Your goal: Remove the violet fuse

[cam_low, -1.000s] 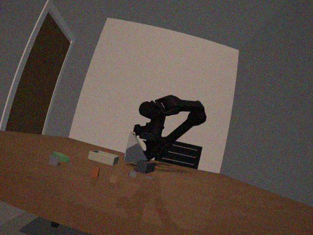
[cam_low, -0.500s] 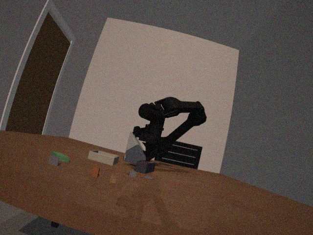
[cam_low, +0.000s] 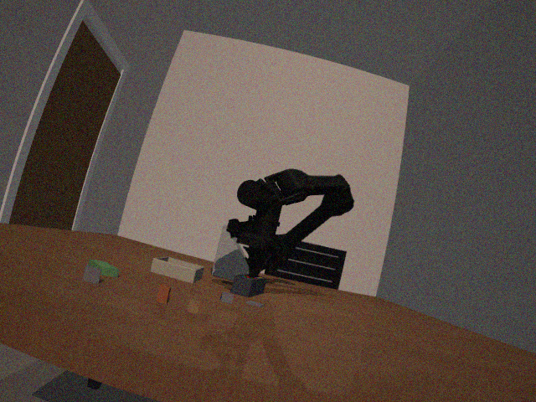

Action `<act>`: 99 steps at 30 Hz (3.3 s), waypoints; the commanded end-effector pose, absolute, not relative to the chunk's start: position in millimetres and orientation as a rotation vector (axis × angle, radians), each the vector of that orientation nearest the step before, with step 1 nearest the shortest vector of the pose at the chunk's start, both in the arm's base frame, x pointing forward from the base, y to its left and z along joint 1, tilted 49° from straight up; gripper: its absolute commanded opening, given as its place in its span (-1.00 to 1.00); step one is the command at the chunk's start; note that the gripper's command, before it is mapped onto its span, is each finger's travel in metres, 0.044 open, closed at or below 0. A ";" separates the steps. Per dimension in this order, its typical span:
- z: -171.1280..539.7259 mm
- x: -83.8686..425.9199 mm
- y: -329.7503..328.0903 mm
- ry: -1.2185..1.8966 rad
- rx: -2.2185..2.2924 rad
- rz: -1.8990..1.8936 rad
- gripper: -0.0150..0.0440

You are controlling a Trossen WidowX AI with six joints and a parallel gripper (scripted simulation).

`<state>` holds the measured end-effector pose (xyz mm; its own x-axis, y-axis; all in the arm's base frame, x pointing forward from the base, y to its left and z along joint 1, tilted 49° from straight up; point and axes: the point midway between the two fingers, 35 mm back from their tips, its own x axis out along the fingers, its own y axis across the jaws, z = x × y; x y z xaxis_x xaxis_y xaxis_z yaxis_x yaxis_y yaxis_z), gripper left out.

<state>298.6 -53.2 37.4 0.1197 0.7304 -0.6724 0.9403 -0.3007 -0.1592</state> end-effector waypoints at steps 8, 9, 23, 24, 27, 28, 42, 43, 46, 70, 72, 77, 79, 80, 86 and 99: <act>36.2 298.2 -51.5 1.637 2.097 -0.971 -0.31; 36.2 298.2 -51.5 1.637 2.097 -0.971 -0.33; 37.3 298.1 -52.8 1.637 2.097 -0.971 -0.49; 37.6 298.0 -53.2 1.637 2.097 -0.971 -0.49; 38.6 297.9 -54.3 1.637 2.097 -0.971 -0.49; 38.9 297.9 -54.7 1.637 2.097 -0.972 -0.49; 43.4 297.3 -59.8 1.637 2.099 -0.973 -0.49; 43.7 297.2 -60.2 1.637 2.099 -0.973 -0.49; 44.7 297.1 -61.2 1.637 2.099 -0.973 -0.49; 52.6 295.6 -69.9 1.637 2.102 -0.975 -0.49; 53.3 295.5 -70.6 1.637 2.102 -0.975 -0.49; 55.0 295.1 -72.4 1.637 2.102 -0.975 -0.49; 55.7 294.9 -73.1 1.637 2.103 -0.975 -0.49; 56.0 294.8 -73.5 1.637 2.103 -0.975 -0.49; 58.1 294.4 -75.6 1.638 2.103 -0.975 -0.49; 62.3 293.4 -80.0 1.638 2.105 -0.976 -0.49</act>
